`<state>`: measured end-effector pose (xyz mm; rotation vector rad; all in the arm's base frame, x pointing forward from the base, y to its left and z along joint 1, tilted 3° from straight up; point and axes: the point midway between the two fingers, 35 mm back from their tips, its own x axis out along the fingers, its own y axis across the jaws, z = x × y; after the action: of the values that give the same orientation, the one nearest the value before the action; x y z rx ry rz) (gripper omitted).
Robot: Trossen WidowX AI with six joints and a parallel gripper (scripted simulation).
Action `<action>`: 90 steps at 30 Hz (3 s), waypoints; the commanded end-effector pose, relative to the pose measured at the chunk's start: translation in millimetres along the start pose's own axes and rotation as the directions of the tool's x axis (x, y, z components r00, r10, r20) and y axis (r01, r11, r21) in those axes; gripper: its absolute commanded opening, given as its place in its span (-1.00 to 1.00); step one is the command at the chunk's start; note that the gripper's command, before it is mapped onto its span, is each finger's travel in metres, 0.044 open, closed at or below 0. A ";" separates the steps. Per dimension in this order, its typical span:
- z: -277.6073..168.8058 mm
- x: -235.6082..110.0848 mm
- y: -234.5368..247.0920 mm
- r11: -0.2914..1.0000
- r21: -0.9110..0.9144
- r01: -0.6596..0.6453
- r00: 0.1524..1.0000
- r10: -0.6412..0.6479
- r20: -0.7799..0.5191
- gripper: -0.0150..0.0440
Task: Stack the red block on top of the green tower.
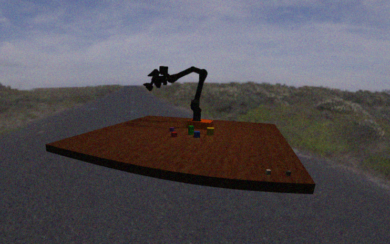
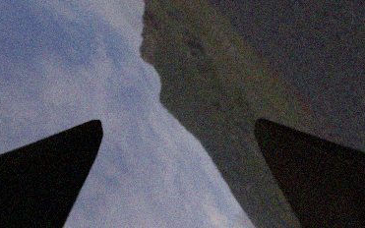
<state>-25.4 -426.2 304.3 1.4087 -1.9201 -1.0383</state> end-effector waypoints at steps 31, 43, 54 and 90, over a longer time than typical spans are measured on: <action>-123.3 -249.8 -312.8 -0.132 -0.981 -0.140 0.313 -0.946 0.082 1.00; -92.5 -385.3 -343.7 -0.318 -0.680 -0.661 0.051 -0.923 0.383 1.00; -63.7 -446.0 -339.8 -0.266 -0.416 -0.869 -0.014 -0.829 0.560 1.00; -28.4 -443.4 -393.6 -0.267 -0.416 -0.869 -0.014 -0.829 0.560 1.00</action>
<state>350.1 -76.5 14.4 0.6772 1.4507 -0.6243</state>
